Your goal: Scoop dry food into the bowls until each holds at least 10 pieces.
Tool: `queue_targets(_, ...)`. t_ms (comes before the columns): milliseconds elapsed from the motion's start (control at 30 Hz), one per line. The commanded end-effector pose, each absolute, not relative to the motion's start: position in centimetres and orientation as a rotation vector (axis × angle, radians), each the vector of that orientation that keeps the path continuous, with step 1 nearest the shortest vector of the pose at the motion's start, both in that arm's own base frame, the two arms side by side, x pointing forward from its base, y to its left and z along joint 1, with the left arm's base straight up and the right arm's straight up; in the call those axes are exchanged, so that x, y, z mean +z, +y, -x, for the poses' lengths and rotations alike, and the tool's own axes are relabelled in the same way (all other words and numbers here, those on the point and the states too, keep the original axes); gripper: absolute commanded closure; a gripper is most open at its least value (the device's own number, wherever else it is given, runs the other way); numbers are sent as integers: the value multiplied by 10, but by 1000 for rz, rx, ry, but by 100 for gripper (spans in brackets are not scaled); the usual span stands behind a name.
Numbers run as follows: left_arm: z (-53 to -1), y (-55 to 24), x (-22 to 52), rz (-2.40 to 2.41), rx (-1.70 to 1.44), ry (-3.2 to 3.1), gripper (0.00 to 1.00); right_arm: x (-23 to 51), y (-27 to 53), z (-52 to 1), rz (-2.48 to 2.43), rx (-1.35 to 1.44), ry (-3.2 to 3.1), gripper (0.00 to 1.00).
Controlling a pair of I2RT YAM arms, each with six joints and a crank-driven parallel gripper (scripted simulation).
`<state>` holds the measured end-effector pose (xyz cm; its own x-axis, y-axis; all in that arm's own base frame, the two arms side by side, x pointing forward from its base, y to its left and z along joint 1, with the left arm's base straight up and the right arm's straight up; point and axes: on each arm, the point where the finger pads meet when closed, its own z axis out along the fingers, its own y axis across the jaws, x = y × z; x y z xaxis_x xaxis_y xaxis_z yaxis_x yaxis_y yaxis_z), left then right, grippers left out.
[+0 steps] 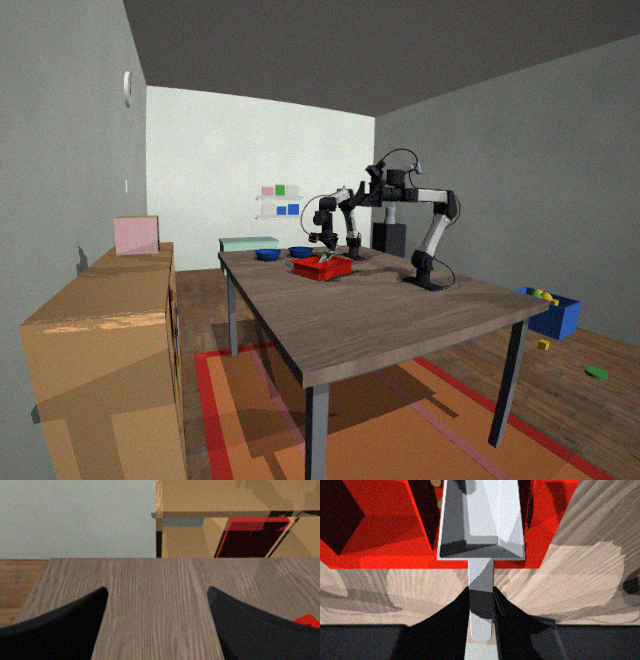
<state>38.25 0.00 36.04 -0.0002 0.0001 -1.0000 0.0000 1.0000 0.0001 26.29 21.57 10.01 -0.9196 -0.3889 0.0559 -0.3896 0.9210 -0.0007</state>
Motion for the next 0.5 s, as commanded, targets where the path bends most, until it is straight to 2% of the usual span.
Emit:
queue_targets(0,-380,0,380,1,-1,1518,0,107,219,-278,-623,-10,-3076,100)
queue_targets(467,-380,0,380,1,-1,1518,0,97,222,-287,-618,11,-3058,100)
